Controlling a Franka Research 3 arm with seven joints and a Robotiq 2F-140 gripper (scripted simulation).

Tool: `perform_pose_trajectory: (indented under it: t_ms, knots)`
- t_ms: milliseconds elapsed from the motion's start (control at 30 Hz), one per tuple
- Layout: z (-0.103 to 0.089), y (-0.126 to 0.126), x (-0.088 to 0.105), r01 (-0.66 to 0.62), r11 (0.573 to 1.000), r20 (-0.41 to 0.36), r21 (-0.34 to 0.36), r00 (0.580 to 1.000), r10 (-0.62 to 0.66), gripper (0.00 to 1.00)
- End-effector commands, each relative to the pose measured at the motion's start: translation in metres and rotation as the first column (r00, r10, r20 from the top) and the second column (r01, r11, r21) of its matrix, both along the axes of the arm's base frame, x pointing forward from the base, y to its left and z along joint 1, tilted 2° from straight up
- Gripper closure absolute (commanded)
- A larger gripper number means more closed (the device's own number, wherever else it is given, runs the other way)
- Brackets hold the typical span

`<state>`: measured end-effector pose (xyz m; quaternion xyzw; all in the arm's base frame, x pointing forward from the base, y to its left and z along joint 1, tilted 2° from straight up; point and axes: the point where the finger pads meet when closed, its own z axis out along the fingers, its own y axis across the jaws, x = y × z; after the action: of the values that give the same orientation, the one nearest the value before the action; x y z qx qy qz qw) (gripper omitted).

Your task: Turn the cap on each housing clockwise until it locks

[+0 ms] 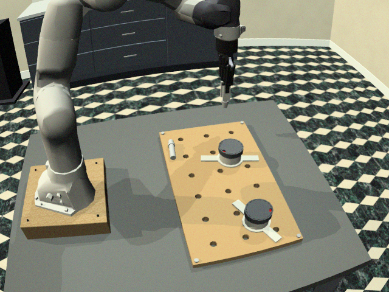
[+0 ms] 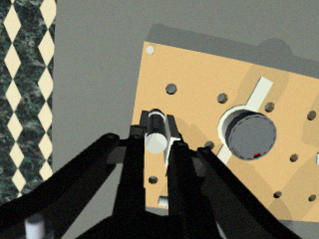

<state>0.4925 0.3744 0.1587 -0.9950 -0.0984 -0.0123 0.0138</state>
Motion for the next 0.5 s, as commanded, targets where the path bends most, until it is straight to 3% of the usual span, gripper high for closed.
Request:
perform_pose_trajectory:
  t_ms: [0, 67, 133, 167, 200, 333, 467]
  knots:
    - [0.003, -0.027, 0.008, -0.006, 1.000, 0.005, -0.007, 1.000, 0.006, 0.90]
    - [0.002, -0.080, 0.017, -0.012, 1.000, 0.007, -0.026, 1.000, 0.012, 0.90]
    - [0.002, -0.080, 0.017, -0.012, 1.000, 0.007, -0.026, 1.000, 0.012, 0.90]
    - [0.002, -0.120, 0.021, -0.014, 0.999, 0.007, -0.037, 1.000, 0.014, 0.90]
    - [0.001, -0.138, 0.018, -0.015, 0.999, 0.006, -0.046, 1.000, 0.015, 0.90]
    - [-0.004, -0.216, 0.000, -0.009, 0.999, -0.007, -0.047, 1.000, 0.009, 0.90]
    - [-0.011, -0.295, -0.032, -0.002, 1.000, -0.003, -0.008, 1.000, 0.002, 0.90]
